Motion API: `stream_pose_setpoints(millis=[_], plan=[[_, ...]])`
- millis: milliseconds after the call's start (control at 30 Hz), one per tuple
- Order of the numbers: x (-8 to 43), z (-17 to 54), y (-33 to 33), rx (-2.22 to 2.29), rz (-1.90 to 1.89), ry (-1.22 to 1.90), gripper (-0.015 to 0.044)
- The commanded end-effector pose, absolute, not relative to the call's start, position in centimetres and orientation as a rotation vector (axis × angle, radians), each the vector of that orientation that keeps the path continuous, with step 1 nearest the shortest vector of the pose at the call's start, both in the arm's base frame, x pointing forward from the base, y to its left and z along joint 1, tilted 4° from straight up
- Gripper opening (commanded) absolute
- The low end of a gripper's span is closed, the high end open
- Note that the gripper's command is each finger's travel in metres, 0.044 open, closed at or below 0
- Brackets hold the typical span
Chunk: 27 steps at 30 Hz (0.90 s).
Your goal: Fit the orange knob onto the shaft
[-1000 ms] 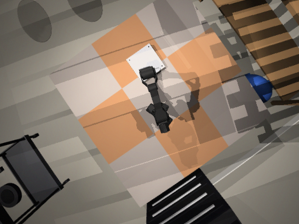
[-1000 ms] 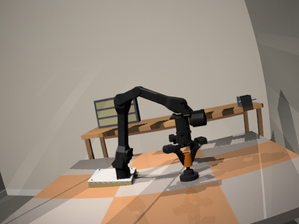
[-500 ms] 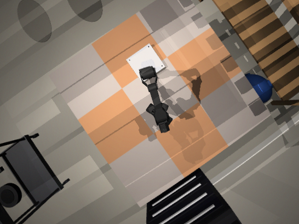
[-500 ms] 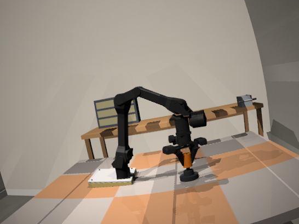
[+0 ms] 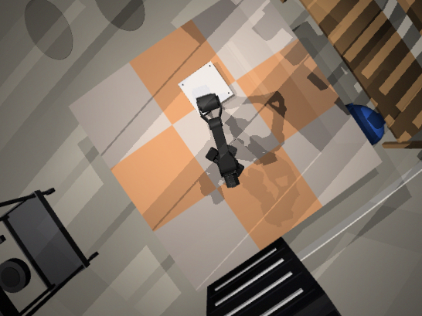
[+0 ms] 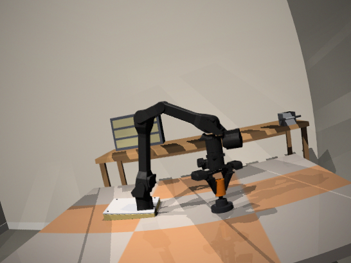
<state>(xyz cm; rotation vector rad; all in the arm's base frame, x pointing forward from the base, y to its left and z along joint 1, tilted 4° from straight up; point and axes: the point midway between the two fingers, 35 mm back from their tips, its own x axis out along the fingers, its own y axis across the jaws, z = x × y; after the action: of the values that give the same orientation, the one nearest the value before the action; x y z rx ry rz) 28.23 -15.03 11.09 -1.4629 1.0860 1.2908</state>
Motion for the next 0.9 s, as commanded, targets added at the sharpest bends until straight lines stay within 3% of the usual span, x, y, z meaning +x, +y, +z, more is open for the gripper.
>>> stream_pose_setpoints(millis=[0, 867], plan=[[28.36, 11.19, -15.01, -1.558, 1.382, 1.012, 0.0000], [28.36, 10.70, -15.03, -1.565, 1.390, 1.006, 0.0000]])
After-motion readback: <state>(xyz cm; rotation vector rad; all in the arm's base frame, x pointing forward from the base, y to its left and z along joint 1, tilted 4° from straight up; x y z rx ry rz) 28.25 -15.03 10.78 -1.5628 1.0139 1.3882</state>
